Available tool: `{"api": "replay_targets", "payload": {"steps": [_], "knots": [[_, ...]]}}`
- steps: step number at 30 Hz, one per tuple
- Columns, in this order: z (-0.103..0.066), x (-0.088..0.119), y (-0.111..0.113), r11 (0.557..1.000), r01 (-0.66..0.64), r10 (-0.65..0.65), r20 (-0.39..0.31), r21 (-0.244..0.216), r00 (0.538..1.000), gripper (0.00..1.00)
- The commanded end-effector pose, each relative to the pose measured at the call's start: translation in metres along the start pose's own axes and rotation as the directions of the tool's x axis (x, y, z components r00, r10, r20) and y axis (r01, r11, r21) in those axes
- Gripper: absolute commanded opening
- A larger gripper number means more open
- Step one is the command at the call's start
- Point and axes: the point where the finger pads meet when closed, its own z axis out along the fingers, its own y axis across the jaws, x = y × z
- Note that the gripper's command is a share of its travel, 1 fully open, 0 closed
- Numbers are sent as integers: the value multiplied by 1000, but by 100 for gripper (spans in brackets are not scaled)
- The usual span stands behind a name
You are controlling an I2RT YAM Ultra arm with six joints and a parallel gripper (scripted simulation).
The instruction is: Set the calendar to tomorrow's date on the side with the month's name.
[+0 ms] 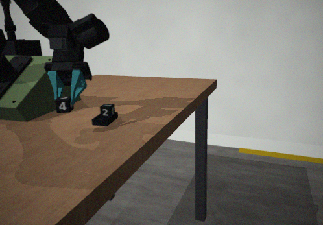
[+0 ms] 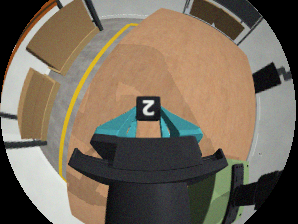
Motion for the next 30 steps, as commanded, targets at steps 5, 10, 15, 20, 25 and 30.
{"api": "replay_targets", "payload": {"steps": [5,10,15,20,25,30], "knots": [[-3,-6,2,1000,-11,11,19,-4,1000,27],[-3,-6,2,1000,-11,11,19,-4,1000,27],[-3,-6,2,1000,-11,11,19,-4,1000,27],[-3,-6,2,1000,-11,11,19,-4,1000,27],[-2,-6,5,1000,-8,8,-33,-9,999,27],[-1,-6,6,1000,-7,6,-108,-12,994,27]]}}
